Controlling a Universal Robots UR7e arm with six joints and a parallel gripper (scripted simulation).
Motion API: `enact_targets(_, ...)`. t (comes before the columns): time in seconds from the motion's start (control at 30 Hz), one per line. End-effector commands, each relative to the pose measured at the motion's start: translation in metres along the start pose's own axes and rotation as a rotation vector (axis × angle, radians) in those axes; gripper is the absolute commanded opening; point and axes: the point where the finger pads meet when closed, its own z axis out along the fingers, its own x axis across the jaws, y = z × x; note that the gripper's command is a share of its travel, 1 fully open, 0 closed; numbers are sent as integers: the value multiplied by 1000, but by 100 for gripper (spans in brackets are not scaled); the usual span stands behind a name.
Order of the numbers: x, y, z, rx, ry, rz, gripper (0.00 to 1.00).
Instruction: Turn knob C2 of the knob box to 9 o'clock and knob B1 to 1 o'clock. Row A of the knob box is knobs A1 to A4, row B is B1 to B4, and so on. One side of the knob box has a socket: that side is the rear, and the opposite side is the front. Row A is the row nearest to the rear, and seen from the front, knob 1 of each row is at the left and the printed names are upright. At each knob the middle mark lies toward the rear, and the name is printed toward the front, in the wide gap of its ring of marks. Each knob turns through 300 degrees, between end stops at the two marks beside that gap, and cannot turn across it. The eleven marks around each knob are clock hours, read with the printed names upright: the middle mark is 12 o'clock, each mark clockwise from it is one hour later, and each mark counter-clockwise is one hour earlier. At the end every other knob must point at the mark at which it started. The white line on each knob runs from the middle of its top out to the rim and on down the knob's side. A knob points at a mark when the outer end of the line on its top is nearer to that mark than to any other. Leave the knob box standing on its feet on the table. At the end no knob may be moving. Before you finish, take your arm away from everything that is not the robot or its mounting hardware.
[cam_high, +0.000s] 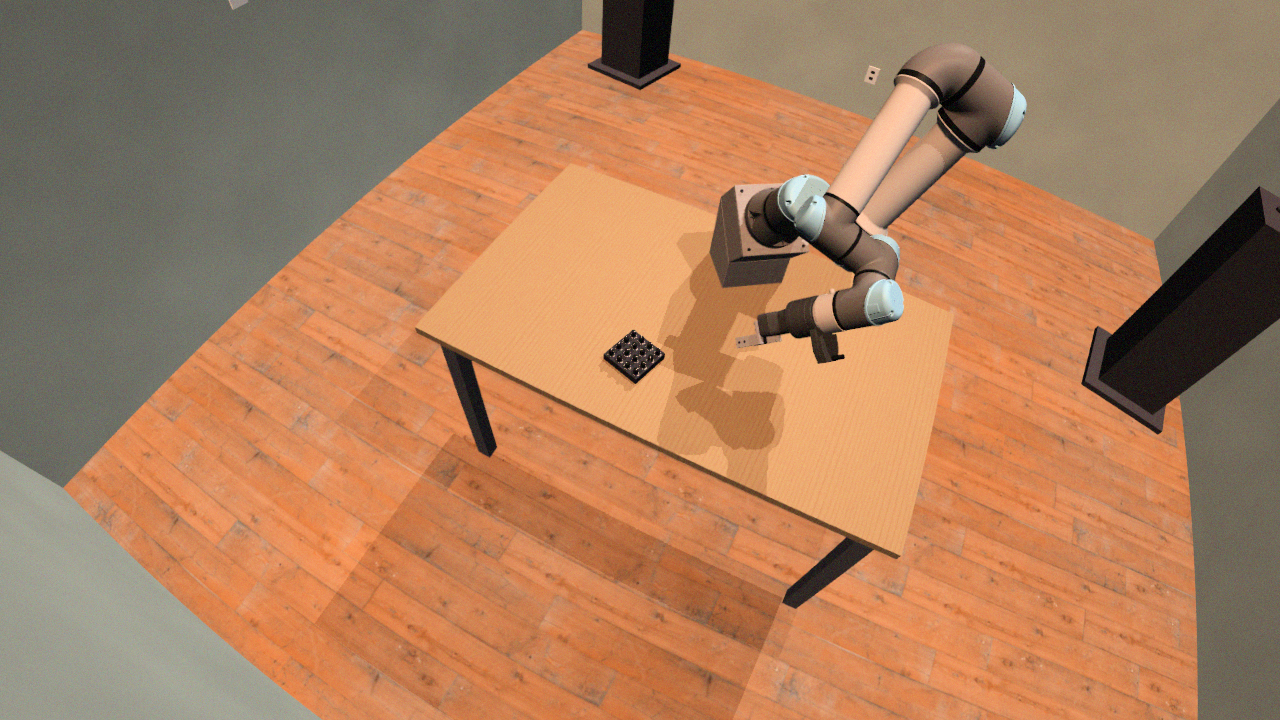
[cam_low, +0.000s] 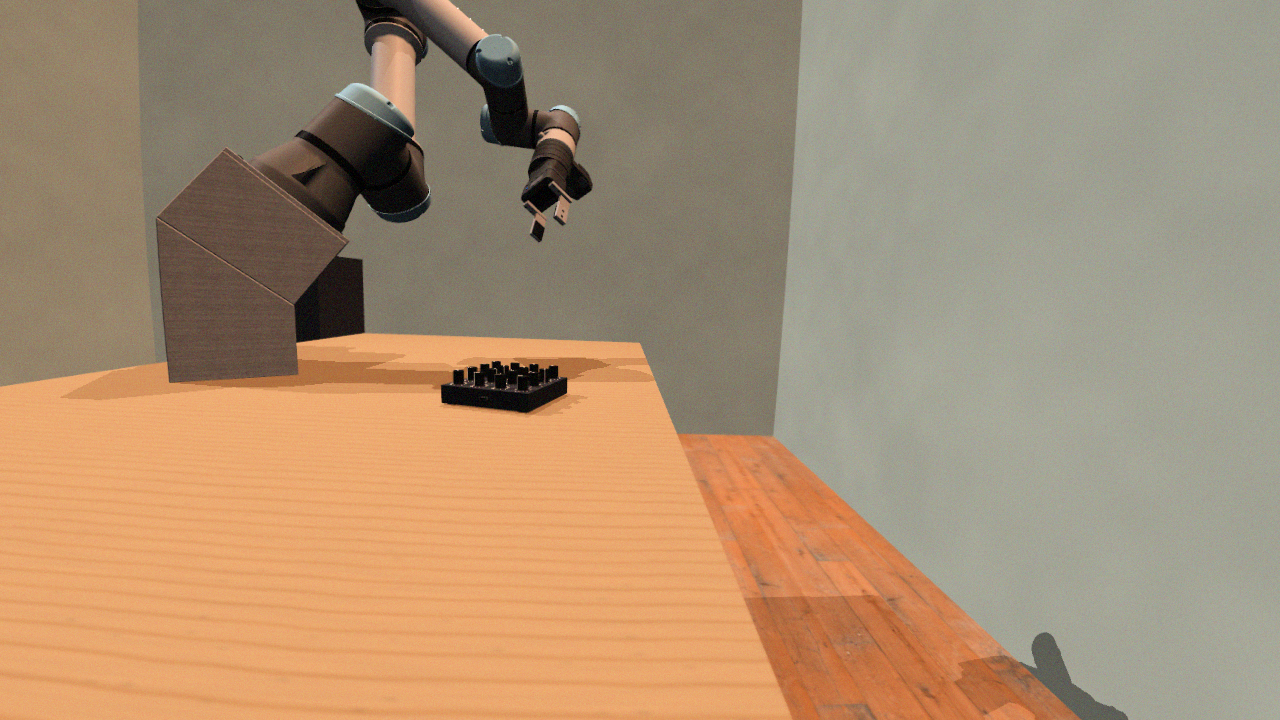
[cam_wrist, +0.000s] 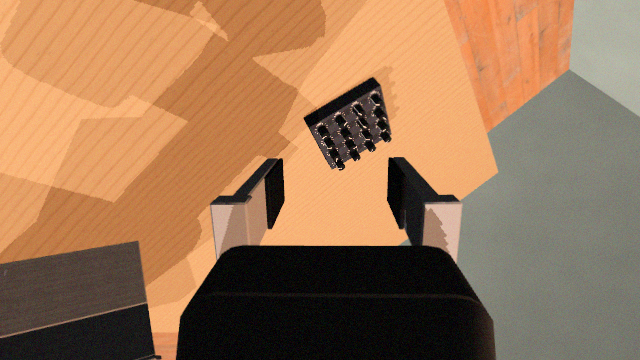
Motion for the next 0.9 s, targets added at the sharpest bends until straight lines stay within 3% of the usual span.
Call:
enact_targets(0.0, 3, 3, 21, 30, -61, 63, 100)
enact_targets(0.4, 12, 18, 88, 86, -228, 299, 100)
enact_targets(0.47, 12, 18, 88, 86, -228, 299, 100)
enact_targets(0.83, 23, 36, 163, 150, -416, 568, 100)
enact_targets(0.87, 23, 36, 164, 150, -417, 570, 100)
